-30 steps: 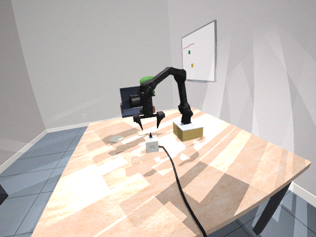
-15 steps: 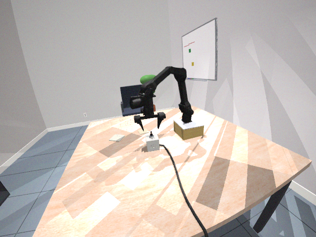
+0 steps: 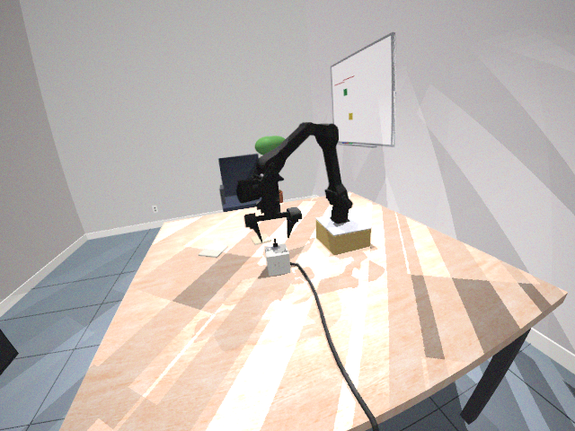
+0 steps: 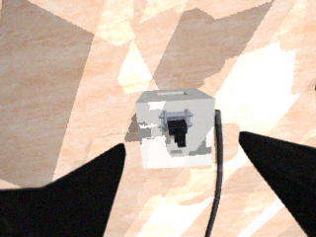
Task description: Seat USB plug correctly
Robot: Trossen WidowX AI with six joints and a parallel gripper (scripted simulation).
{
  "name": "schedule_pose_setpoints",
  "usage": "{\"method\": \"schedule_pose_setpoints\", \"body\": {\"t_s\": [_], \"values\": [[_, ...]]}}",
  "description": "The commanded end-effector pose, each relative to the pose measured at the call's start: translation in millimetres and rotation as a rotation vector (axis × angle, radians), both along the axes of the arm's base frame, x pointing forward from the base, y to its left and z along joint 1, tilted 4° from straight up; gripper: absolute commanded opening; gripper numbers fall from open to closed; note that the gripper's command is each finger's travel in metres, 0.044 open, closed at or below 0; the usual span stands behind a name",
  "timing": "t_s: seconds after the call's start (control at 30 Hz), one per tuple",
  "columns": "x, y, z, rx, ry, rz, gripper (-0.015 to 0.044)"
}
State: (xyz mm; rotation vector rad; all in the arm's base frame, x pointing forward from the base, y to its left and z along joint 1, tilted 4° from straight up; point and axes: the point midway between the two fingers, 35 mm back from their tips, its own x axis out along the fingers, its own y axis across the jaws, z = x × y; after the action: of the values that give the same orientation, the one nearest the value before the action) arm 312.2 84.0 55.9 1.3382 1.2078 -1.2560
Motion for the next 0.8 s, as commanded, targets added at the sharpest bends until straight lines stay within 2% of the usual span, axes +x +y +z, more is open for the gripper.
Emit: {"method": "schedule_pose_setpoints", "body": {"t_s": [0.0,0.57,0.77], "values": [[0.0,-0.7,-2.2,-0.005,-0.001,0.001,0.0440],[-0.1,0.0,-0.4,0.000,0.001,0.000,0.0000],[-0.1,0.0,-0.4,0.000,0.001,0.000,0.0000]]}}
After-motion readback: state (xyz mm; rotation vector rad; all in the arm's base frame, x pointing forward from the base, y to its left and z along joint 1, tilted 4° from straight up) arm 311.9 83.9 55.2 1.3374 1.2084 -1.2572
